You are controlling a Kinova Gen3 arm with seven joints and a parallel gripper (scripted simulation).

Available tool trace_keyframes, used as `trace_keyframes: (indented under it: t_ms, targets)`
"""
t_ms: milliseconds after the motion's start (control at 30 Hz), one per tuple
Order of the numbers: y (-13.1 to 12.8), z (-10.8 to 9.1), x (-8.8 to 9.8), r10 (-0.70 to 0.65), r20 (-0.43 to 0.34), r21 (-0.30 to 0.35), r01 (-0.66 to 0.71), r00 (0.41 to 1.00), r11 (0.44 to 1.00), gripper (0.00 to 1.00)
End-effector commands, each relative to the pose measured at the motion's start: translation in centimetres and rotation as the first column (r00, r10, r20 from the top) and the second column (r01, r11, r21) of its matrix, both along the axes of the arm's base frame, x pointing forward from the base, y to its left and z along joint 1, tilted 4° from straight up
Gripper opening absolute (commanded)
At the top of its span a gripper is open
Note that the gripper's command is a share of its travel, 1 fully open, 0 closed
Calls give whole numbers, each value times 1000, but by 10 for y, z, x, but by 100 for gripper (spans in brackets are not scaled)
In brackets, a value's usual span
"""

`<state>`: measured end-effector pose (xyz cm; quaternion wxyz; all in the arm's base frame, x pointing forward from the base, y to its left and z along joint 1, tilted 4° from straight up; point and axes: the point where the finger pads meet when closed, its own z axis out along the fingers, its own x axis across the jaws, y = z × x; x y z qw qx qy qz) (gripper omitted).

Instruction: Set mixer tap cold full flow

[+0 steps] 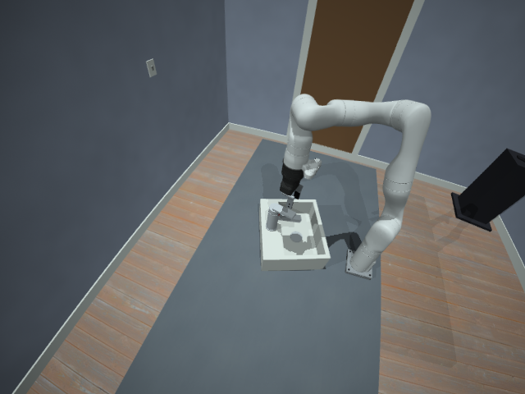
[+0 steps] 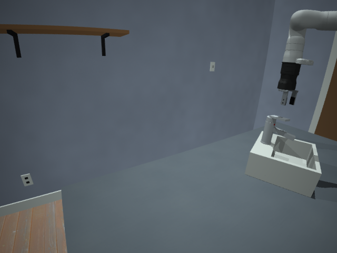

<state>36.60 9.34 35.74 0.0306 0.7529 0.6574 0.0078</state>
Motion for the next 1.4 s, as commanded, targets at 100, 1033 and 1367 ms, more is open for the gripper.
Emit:
trace_keyframes:
  t_ms: [100,1033,1367]
  targets:
    - [0,1,0,0,2,0,0,1000,1000,100]
    - [-1,-23,1,0,2,0,0,1000,1000,100]
    - [-1,-36,2,0,2,0,0,1000,1000,100]
